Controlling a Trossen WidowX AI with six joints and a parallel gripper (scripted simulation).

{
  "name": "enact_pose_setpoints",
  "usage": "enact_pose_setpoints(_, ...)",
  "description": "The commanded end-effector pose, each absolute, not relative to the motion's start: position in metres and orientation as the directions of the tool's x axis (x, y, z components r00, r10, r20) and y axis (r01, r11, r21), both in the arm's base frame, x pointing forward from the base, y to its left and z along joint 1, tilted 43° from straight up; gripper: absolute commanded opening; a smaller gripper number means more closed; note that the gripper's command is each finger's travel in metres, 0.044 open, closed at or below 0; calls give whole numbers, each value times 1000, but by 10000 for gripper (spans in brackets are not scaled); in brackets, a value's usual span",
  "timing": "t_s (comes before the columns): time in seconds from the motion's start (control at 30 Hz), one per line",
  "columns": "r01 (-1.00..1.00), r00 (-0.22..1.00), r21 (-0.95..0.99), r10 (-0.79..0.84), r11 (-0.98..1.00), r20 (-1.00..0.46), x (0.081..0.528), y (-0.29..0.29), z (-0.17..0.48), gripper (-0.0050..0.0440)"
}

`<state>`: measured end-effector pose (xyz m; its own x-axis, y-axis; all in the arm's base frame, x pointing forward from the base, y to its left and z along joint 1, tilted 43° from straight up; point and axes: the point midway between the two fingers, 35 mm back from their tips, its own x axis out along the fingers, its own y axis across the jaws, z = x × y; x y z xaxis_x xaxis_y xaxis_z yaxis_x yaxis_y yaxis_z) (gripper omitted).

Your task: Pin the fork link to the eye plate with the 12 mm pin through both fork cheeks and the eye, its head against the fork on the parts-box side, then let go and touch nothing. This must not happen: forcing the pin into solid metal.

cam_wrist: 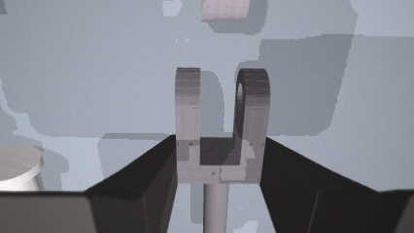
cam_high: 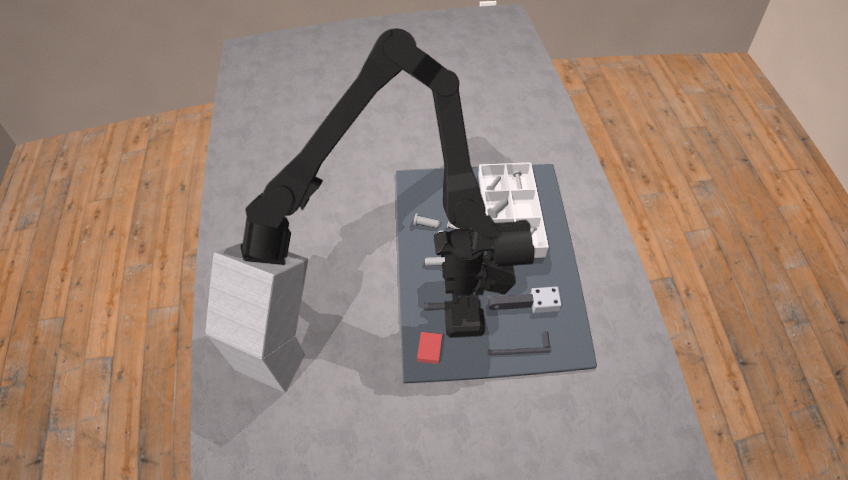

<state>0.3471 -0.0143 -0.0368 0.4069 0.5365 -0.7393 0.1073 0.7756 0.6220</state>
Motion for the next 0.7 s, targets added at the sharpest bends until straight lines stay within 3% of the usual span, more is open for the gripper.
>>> enact_pose_setpoints(0.0,88,424,614,529,784,-736,357,-17,-35,129)
enact_pose_setpoints(0.67,88,424,614,529,784,-736,359,-17,-34,129)
